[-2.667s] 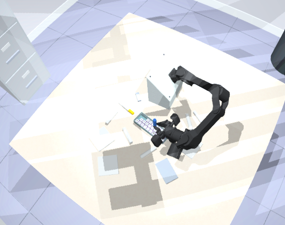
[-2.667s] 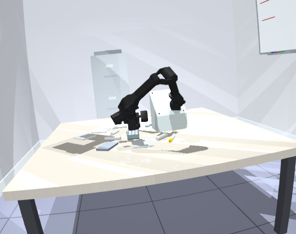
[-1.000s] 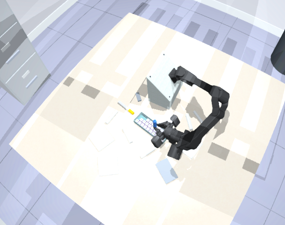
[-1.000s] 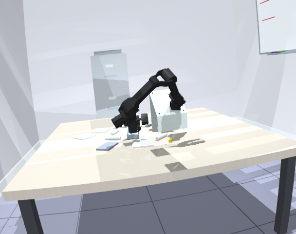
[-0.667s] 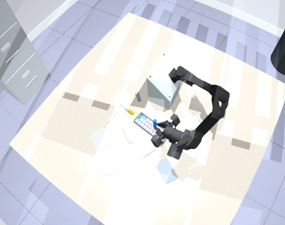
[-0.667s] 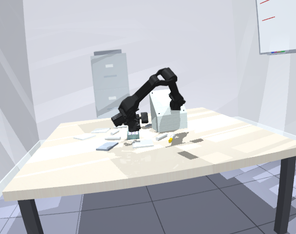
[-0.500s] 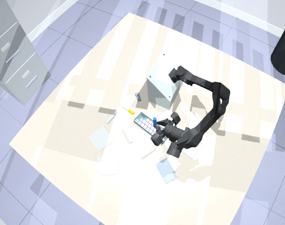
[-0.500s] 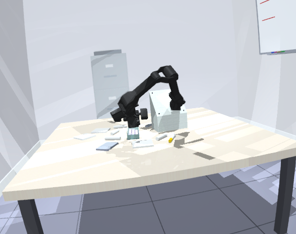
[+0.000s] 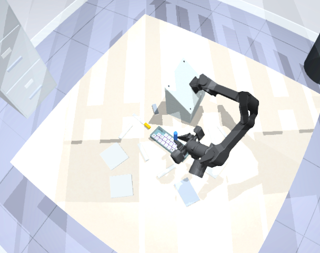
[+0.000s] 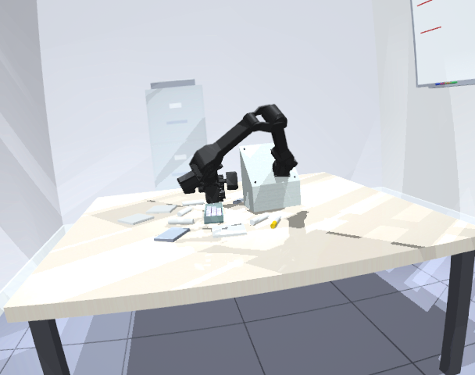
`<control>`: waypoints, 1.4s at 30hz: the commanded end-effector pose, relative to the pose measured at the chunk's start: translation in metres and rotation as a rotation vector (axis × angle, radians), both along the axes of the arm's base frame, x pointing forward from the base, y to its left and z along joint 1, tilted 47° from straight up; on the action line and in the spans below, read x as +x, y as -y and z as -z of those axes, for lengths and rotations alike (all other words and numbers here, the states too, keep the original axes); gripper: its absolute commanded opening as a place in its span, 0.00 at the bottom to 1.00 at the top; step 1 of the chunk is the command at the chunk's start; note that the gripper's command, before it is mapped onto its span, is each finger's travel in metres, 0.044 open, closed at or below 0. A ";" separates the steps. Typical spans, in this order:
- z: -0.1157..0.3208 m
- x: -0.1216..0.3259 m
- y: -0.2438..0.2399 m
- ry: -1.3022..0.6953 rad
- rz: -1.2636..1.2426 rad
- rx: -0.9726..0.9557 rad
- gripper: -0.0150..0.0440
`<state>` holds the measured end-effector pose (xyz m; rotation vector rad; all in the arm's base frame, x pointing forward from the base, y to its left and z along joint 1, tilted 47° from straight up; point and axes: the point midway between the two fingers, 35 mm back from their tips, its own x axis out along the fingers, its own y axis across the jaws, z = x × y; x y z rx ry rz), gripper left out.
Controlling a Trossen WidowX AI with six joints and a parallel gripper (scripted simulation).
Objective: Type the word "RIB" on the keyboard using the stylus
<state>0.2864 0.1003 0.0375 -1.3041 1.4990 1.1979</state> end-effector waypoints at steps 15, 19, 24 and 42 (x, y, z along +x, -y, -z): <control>-0.021 -0.014 -0.042 0.002 -0.013 0.005 0.25; -0.021 -0.014 -0.042 0.002 -0.013 0.005 0.25; -0.018 -0.014 -0.044 0.002 -0.013 0.006 0.39; -0.014 -0.015 -0.049 0.002 -0.013 0.006 0.39</control>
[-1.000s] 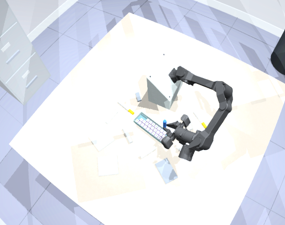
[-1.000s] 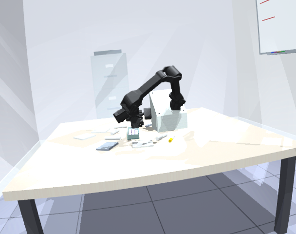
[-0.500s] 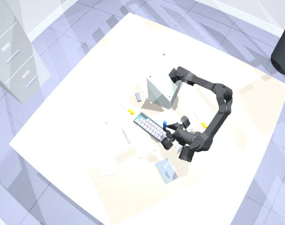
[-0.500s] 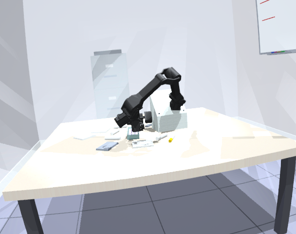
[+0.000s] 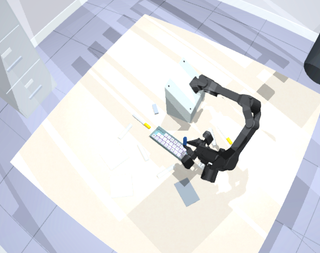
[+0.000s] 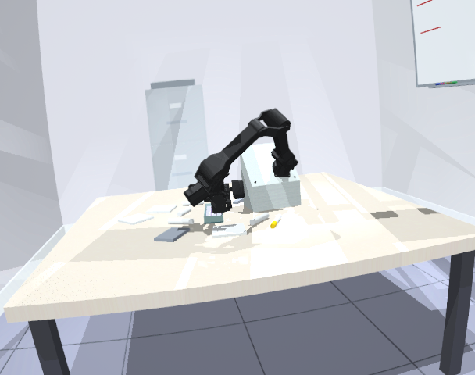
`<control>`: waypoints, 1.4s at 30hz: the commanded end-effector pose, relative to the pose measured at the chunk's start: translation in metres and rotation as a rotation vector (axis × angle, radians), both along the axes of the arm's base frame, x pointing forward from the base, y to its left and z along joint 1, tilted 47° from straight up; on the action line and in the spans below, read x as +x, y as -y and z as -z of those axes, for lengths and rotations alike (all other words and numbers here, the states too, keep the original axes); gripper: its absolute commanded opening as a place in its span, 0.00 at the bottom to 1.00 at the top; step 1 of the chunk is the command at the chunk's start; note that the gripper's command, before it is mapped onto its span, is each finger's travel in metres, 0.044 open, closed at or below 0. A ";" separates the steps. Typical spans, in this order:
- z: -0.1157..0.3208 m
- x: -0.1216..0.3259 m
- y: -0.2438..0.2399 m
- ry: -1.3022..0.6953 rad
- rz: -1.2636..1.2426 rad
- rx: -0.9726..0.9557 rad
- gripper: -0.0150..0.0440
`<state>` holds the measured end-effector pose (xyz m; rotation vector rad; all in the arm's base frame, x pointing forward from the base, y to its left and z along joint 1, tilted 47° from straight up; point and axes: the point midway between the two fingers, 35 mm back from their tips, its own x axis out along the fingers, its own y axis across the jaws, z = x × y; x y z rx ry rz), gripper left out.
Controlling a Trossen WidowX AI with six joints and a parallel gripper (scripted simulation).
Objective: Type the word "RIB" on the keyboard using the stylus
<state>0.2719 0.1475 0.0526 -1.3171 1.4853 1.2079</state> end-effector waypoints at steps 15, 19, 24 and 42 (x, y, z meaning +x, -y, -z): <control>0.005 -0.001 -0.006 -0.001 0.003 0.002 0.39; 0.006 -0.001 -0.007 -0.002 0.003 0.002 0.39; 0.008 -0.002 -0.008 -0.002 0.003 0.002 0.39; 0.007 -0.002 -0.008 -0.002 0.003 0.002 0.39</control>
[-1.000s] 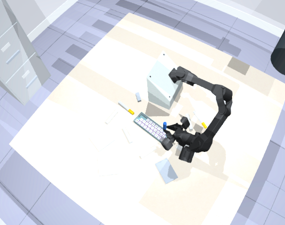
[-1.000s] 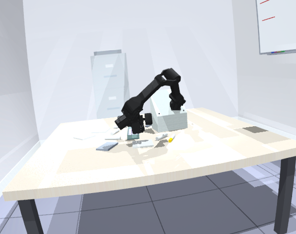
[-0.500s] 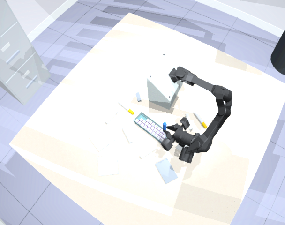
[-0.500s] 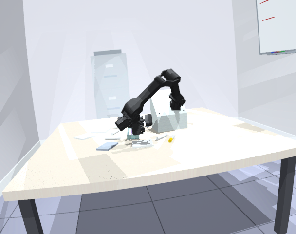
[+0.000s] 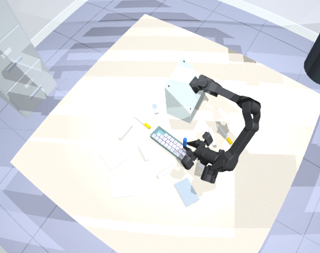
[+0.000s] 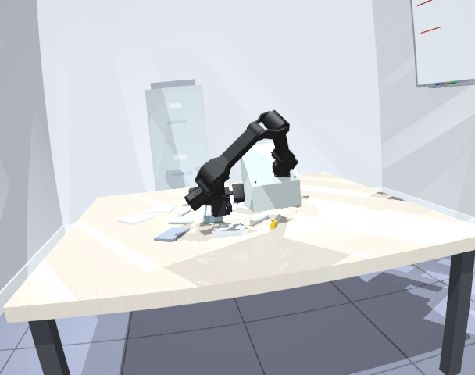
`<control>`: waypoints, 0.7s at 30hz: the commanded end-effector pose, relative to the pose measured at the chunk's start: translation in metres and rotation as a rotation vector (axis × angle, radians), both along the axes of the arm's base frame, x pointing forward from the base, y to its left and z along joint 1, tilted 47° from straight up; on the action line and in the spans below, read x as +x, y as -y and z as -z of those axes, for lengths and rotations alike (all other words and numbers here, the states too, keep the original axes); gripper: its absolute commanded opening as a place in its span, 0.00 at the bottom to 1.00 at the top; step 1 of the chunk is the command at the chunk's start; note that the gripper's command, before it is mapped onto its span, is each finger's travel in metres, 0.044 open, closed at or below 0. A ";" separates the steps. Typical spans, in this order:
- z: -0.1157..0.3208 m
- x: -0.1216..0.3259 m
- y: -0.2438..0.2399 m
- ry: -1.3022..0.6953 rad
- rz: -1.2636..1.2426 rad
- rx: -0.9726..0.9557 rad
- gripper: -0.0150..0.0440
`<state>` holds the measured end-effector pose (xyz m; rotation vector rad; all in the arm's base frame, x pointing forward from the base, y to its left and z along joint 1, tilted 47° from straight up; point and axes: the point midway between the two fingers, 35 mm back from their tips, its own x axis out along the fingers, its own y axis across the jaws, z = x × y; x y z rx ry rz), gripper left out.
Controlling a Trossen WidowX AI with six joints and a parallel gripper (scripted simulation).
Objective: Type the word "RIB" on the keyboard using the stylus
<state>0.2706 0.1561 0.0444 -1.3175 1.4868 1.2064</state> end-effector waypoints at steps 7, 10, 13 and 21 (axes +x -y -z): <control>-0.022 0.003 0.023 -0.001 0.002 0.002 0.39; -0.025 0.003 0.027 -0.001 0.002 0.002 0.39; -0.024 0.004 0.025 0.002 0.014 0.005 0.40; -0.020 0.004 0.029 0.002 0.013 0.005 0.25</control>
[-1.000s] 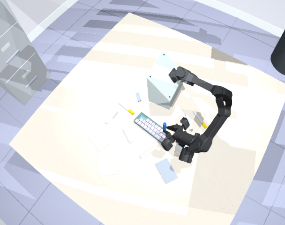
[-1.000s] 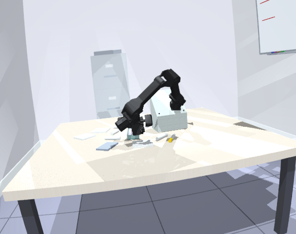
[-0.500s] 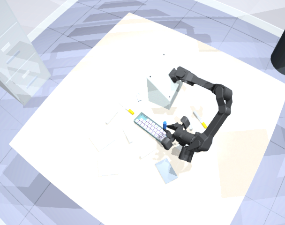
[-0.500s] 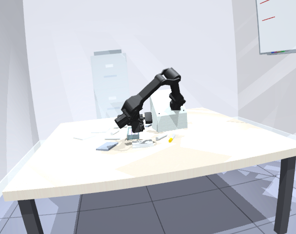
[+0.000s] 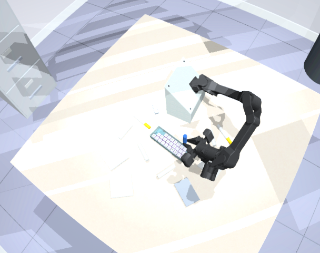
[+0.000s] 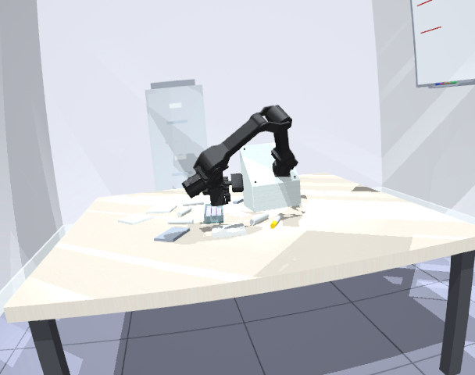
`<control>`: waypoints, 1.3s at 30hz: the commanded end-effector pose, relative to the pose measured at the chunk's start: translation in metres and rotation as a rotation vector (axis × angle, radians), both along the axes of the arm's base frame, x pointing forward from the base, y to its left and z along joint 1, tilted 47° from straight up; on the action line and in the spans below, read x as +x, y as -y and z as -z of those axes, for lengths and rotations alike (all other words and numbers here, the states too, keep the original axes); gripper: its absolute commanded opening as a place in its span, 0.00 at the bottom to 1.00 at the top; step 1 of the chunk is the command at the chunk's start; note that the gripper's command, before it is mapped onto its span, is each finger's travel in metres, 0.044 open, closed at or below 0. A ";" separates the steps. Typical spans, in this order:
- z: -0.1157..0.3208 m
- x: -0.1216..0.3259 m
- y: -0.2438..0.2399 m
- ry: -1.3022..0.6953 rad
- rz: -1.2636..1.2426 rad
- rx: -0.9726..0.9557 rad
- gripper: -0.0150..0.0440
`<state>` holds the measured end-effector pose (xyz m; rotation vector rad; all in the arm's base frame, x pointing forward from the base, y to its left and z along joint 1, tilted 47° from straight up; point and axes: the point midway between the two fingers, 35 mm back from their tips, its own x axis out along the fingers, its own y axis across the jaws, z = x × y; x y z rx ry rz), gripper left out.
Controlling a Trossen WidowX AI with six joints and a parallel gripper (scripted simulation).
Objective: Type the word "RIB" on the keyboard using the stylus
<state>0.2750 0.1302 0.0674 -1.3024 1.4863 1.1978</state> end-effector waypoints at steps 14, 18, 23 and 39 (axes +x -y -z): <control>0.045 -0.008 0.049 -0.006 -0.010 -0.008 0.25; 0.053 -0.011 0.057 -0.007 -0.012 -0.009 0.25; 0.059 -0.011 0.050 -0.007 -0.012 -0.008 0.25; 0.069 -0.011 0.040 -0.007 -0.012 -0.008 0.39</control>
